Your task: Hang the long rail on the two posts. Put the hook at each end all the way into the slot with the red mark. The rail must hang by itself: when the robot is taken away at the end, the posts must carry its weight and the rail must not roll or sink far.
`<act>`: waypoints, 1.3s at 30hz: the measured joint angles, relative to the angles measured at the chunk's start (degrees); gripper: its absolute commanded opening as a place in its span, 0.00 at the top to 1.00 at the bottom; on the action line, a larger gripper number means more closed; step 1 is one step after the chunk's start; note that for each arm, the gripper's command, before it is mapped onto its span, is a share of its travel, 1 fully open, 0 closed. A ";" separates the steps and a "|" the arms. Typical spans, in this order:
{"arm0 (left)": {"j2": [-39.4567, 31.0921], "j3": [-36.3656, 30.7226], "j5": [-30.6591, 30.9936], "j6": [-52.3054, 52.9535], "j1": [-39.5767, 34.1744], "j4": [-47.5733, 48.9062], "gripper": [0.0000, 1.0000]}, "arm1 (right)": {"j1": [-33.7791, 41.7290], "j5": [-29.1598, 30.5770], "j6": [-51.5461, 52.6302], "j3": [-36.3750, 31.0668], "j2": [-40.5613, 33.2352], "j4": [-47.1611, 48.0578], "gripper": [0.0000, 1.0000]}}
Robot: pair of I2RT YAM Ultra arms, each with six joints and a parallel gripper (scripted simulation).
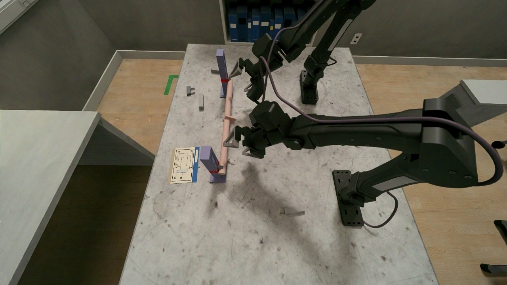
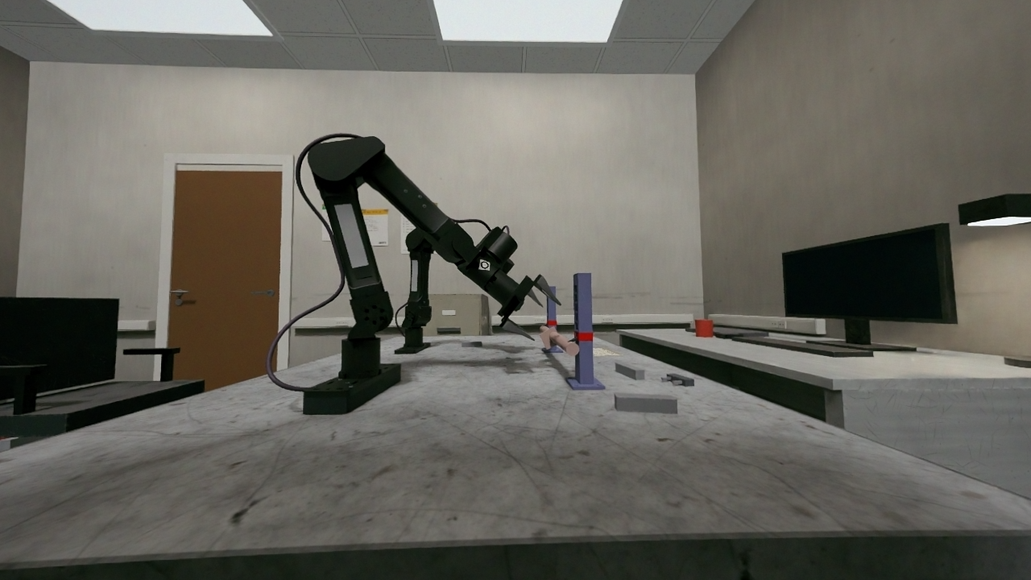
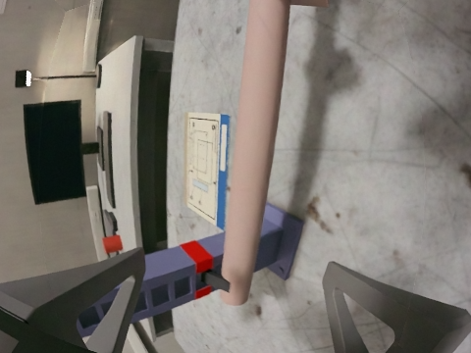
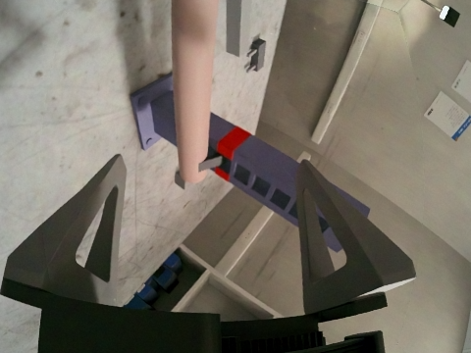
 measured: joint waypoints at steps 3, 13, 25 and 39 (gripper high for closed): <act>0.00 0.61 0.70 -3.39 0.00 -1.46 0.00 | 0.00 0.02 0.00 0.00 0.00 -0.28 0.00; -0.13 10.32 4.98 -19.65 1.40 -6.99 0.00 | 0.00 0.02 0.02 0.00 0.00 -0.52 0.00; 0.15 23.56 10.62 -42.18 4.26 -23.43 0.00 | 0.00 0.02 0.04 0.00 0.00 -0.55 0.00; 1.79 39.17 17.70 -65.75 10.01 -47.39 0.00 | 0.00 0.02 0.04 0.00 0.00 -0.55 0.00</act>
